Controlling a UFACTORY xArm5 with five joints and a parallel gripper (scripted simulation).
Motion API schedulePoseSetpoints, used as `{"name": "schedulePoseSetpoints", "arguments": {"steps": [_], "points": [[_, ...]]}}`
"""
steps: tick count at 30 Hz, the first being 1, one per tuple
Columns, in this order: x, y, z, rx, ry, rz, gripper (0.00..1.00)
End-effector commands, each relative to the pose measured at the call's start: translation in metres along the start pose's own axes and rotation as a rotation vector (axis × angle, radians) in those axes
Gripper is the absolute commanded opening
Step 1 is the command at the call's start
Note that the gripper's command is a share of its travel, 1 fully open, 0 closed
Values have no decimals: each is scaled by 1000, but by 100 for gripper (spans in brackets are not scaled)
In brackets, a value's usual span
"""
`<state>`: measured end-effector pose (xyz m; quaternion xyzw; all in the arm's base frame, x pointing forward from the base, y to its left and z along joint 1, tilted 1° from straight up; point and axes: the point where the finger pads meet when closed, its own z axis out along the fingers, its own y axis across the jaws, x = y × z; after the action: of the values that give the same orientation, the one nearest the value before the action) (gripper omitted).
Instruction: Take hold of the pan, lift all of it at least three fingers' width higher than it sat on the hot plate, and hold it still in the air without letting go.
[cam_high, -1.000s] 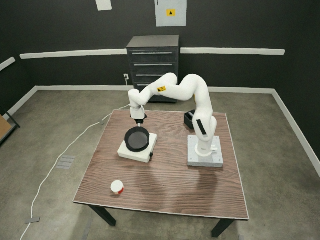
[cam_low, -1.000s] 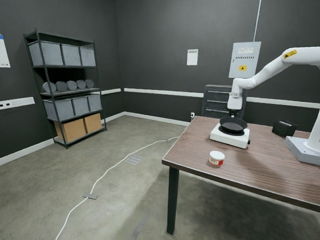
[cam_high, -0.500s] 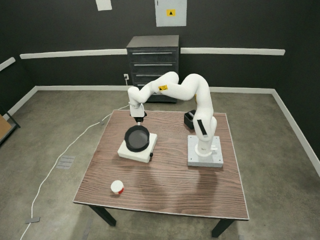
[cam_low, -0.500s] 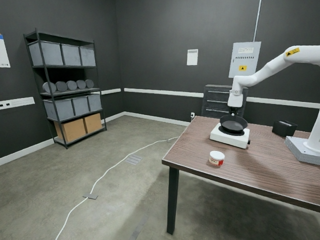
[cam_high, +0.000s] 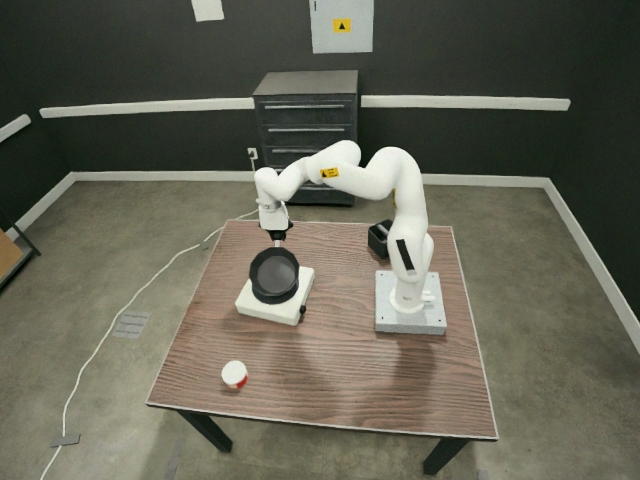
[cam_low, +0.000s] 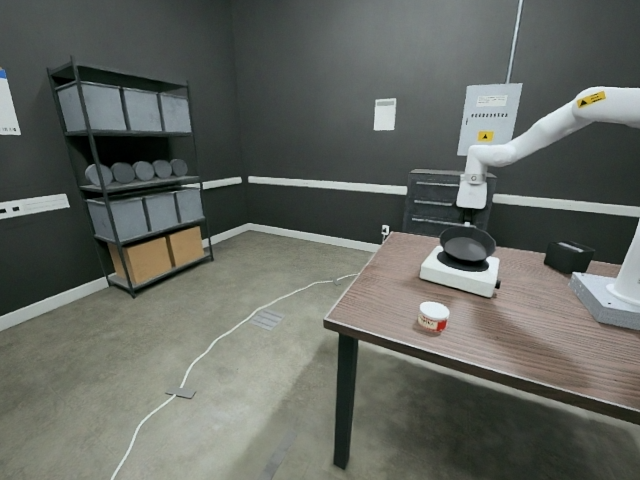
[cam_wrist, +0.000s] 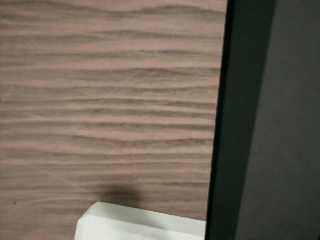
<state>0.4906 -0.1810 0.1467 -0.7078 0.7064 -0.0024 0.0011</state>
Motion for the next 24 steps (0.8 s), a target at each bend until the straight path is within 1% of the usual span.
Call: {"name": "schedulePoseSetpoints", "arguments": {"steps": [1, 10, 12, 24], "points": [[0, -1, -10, 6, 2, 0, 0], [1, -2, -27, 5, 2, 0, 0], [1, -2, -27, 5, 2, 0, 0], [2, -3, -51, 5, 2, 0, 0]]}}
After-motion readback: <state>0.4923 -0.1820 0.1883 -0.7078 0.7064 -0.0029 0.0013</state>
